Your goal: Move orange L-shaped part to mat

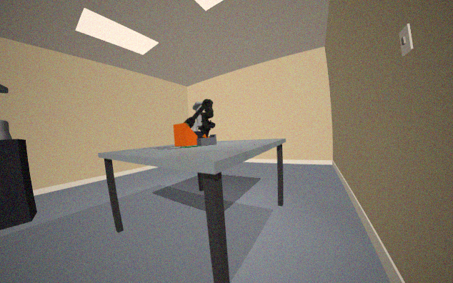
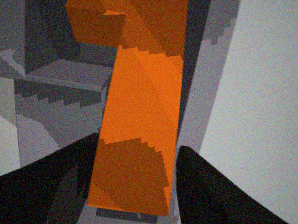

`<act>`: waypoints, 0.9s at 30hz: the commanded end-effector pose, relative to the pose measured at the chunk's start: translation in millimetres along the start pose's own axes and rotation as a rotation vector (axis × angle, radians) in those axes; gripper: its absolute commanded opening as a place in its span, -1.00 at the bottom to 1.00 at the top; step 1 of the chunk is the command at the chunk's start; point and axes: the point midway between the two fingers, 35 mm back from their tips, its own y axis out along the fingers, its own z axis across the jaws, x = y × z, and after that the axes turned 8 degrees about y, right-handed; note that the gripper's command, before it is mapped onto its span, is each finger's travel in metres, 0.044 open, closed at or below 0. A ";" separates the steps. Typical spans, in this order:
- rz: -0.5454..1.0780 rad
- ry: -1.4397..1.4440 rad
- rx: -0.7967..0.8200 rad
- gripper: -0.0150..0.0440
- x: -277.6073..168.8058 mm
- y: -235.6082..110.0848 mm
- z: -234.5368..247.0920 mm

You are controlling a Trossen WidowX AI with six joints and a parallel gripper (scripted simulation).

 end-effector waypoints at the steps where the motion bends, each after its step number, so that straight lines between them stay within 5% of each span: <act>1: 0.000 -0.002 -0.001 -0.08 0.3 -0.6 -0.4; 7: 0.000 -0.002 -0.001 -0.21 0.3 -0.6 -0.4; 10: 0.000 -0.002 -0.001 -0.48 0.3 -0.6 -0.4; 27: -0.001 0.002 0.001 -0.49 -0.1 -16.5 0.1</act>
